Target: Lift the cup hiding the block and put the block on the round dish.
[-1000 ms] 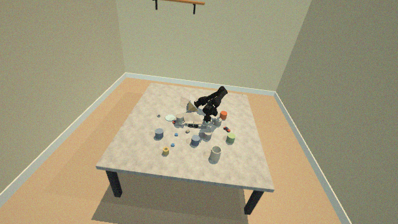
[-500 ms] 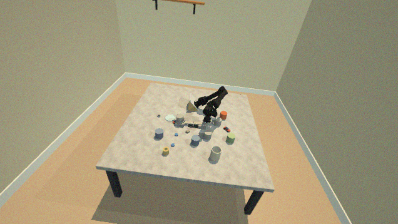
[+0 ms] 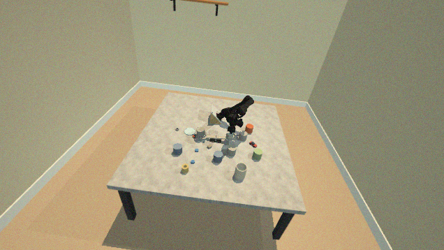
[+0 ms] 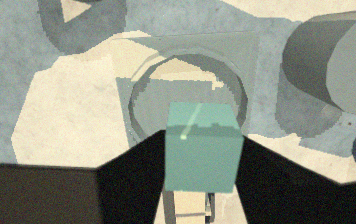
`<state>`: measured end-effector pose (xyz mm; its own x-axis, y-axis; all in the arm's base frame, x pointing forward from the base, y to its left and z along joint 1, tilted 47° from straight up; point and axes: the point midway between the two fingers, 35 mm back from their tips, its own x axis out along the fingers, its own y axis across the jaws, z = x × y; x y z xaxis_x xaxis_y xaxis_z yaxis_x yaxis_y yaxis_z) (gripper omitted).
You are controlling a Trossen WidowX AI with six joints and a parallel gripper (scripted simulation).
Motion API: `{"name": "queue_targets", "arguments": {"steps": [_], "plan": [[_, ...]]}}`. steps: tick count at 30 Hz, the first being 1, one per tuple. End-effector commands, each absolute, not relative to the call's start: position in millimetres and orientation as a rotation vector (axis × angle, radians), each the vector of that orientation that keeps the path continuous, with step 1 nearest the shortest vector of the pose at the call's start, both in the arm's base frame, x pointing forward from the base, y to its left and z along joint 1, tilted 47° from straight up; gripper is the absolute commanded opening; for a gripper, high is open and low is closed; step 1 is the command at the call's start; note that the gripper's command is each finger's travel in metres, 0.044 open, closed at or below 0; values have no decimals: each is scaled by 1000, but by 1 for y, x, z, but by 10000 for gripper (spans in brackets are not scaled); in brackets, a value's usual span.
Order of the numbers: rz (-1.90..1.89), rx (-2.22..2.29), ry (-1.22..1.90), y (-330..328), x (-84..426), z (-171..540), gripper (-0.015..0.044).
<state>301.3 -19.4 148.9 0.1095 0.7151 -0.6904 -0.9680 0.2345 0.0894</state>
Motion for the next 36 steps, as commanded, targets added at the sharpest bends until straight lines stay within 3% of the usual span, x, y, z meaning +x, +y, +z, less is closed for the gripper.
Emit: {"name": "queue_targets", "arguments": {"steps": [1,11,36], "plan": [[1238,-468,700,-42,299,171,0],[1195,-479,705,-61,294,186,0],[1228,-495,761,-160,296,70,0]]}}
